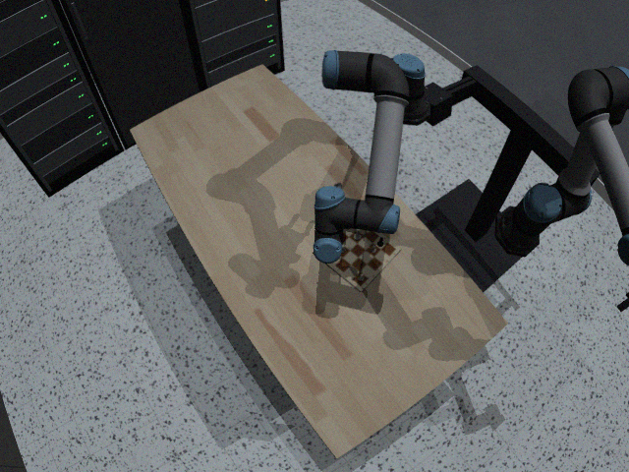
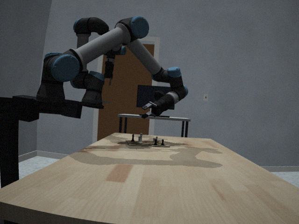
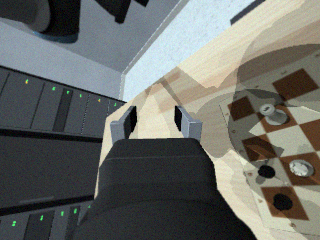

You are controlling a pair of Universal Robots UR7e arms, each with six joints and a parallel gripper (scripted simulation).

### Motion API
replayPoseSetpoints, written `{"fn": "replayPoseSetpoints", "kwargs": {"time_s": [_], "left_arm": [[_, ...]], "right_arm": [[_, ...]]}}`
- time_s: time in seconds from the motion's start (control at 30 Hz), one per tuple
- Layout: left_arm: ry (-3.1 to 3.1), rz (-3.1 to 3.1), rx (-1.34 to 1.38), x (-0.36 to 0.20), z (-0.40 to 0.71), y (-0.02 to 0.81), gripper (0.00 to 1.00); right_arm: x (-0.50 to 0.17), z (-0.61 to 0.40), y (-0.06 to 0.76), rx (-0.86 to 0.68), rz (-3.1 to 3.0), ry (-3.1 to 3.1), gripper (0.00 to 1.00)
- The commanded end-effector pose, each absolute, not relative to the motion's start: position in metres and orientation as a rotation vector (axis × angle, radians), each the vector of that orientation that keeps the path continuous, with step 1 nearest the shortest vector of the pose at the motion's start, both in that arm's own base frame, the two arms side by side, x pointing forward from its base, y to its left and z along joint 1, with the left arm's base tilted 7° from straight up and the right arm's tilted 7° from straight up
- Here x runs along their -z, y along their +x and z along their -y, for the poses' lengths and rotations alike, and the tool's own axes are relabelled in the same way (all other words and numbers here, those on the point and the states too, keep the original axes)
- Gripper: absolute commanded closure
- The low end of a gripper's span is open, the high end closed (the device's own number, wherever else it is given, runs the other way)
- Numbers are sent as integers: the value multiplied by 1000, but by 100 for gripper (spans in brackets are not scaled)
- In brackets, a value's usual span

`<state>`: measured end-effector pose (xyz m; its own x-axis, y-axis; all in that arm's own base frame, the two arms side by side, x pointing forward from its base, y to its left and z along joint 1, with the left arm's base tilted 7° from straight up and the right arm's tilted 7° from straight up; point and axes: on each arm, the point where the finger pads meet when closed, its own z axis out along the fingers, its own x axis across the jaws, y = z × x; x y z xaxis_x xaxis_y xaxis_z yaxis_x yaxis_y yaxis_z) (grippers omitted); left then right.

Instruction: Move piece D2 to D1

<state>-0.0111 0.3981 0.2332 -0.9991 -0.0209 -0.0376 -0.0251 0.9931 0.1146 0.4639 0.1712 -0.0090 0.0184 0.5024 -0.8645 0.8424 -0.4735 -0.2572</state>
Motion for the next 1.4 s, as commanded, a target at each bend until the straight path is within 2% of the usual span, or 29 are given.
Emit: {"fn": "replayPoseSetpoints", "kwargs": {"time_s": [0.0,0.43,0.67,0.93,1.0,1.37], "left_arm": [[-36,-3100,-181,-234,-398,-11,0],[-36,-3100,-181,-234,-398,-11,0],[-36,-3100,-181,-234,-398,-11,0],[-36,-3100,-181,-234,-398,-11,0],[-36,-3100,-181,-234,-398,-11,0],[-36,-3100,-181,-234,-398,-11,0]], "right_arm": [[1,-167,465,1417,-1410,2004,0],[-33,-146,467,1305,-1548,2131,0],[-61,-126,465,1171,-1676,2227,0],[-99,-95,458,936,-1849,2321,0],[-99,-95,458,936,-1849,2321,0],[-150,-46,436,475,-2083,2351,0]]}}
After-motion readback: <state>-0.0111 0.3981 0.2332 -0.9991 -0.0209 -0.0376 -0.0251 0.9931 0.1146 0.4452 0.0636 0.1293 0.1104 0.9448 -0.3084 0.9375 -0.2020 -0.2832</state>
